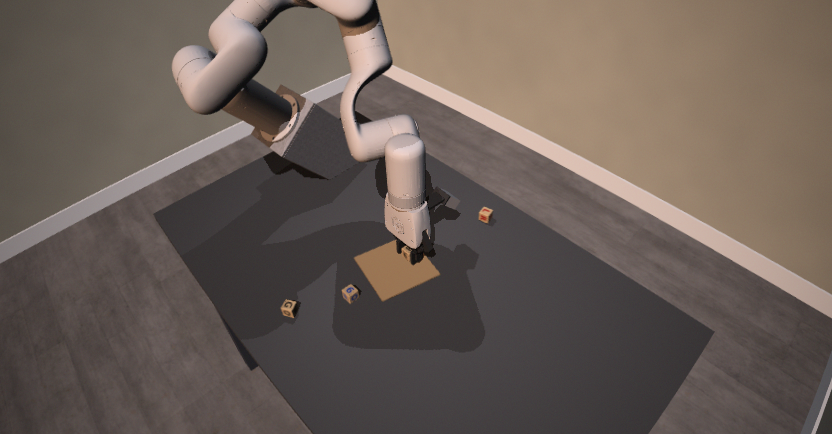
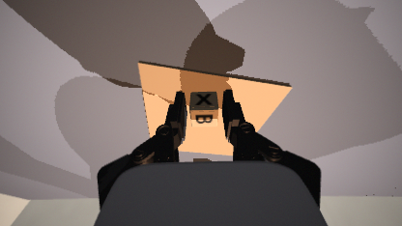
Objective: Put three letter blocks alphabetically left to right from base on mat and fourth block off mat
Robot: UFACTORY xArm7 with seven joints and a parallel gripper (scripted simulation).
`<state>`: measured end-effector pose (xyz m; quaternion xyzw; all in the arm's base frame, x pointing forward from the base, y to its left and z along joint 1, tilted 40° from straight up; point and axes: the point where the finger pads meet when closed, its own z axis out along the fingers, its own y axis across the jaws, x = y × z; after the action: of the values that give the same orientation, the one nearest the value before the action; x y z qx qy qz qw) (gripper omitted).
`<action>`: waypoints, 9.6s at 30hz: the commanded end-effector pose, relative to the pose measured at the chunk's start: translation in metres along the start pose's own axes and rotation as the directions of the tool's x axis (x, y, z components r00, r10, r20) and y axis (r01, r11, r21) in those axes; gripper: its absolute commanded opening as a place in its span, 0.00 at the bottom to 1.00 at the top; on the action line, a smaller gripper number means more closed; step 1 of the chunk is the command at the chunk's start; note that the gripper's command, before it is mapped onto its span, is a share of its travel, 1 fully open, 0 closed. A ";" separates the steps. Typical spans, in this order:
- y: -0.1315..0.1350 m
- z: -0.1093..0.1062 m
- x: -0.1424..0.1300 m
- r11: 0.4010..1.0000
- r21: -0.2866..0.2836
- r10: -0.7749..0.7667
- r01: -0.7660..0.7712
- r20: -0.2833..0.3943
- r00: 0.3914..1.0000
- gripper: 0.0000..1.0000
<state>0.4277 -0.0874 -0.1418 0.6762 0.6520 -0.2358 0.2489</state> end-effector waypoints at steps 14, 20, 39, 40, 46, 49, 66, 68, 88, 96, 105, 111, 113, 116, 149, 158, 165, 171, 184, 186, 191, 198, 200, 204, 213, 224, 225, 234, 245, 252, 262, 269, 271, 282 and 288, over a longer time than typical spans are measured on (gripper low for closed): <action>0.002 -0.020 0.001 1.000 -0.004 0.000 0.000 -0.002 1.000 0.42; 0.001 -0.040 0.001 1.000 -0.004 0.000 0.000 -0.002 1.000 0.42; 0.001 -0.092 0.001 1.000 -0.004 0.000 0.000 -0.002 1.000 1.00; 0.001 -0.092 0.001 1.000 -0.004 0.000 0.000 -0.002 1.000 1.00; 0.001 -0.092 0.001 1.000 -0.004 0.000 0.000 -0.002 1.000 1.00; 0.001 -0.092 0.001 1.000 -0.004 0.000 0.000 -0.002 1.000 1.00; 0.002 -0.089 -0.019 0.987 0.002 0.161 -0.161 -0.001 0.987 1.00; 0.003 -0.088 -0.027 0.975 0.004 0.222 -0.222 0.000 0.975 1.00; 0.000 -0.081 -0.093 0.709 0.015 0.705 -0.706 0.011 0.709 1.00; -0.004 -0.079 -0.127 0.472 0.014 0.881 -0.881 0.017 0.473 1.00; -0.009 -0.077 -0.153 0.259 0.011 0.966 -0.966 0.021 0.259 1.00; -0.015 -0.076 -0.178 0.033 0.007 0.999 -0.999 0.022 0.033 1.00; -0.017 -0.076 -0.185 -0.033 0.006 0.999 -0.999 0.021 -0.033 1.00; -0.020 -0.076 -0.195 -0.131 0.004 0.991 -0.991 0.021 -0.131 1.00; -0.056 -0.078 -0.283 -0.852 0.004 0.524 -0.524 -0.002 -0.852 1.00; -0.056 -0.078 -0.283 -0.852 0.004 0.524 -0.524 -0.002 -0.852 0.63; -0.056 -0.078 -0.283 -0.852 0.004 0.524 -0.524 -0.002 -0.852 0.63; -0.056 -0.078 -0.283 -0.852 0.004 0.524 -0.524 -0.002 -0.852 0.63; -0.056 -0.078 -0.283 -0.852 0.004 0.524 -0.524 -0.002 -0.852 0.63; -0.056 -0.078 -0.283 -0.852 0.004 0.524 -0.524 -0.002 -0.852 0.63; -0.056 -0.078 -0.283 -0.852 0.004 0.524 -0.524 -0.002 -0.852 0.63; -0.056 -0.075 -0.283 -0.852 0.004 0.524 -0.524 -0.001 -0.852 0.63; -0.056 -0.073 -0.283 -0.852 0.004 0.523 -0.523 -0.001 -0.852 0.63; -0.056 -0.069 -0.283 -0.852 0.004 0.523 -0.523 -0.001 -0.852 0.63; -0.056 -0.060 -0.282 -0.852 0.004 0.523 -0.523 -0.001 -0.852 0.63; -0.055 -0.046 -0.282 -0.852 0.004 0.523 -0.523 -0.001 -0.852 0.63; -0.055 -0.044 -0.282 -0.852 0.004 0.523 -0.523 -0.001 -0.852 0.63; -0.055 -0.033 -0.282 -0.852 0.004 0.523 -0.523 -0.001 -0.852 0.63; -0.055 -0.027 -0.282 -0.852 0.004 0.523 -0.523 -0.001 -0.852 0.63; -0.055 -0.026 -0.282 -0.852 0.004 0.523 -0.523 -0.001 -0.852 0.63; -0.055 -0.026 -0.282 -0.852 0.004 0.523 -0.523 -0.001 -0.852 0.63; -0.055 -0.026 -0.282 -0.852 0.004 0.523 -0.523 -0.001 -0.852 0.63; -0.055 -0.026 -0.282 -0.852 0.004 0.523 -0.523 -0.001 -0.852 0.63; -0.055 -0.026 -0.282 -0.852 0.004 0.523 -0.523 -0.001 -0.852 0.63; -0.055 -0.026 -0.282 -0.852 0.004 0.523 -0.523 -0.001 -0.852 0.63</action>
<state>0.3610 -0.2852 0.0569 0.8118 -0.4734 0.1750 0.2936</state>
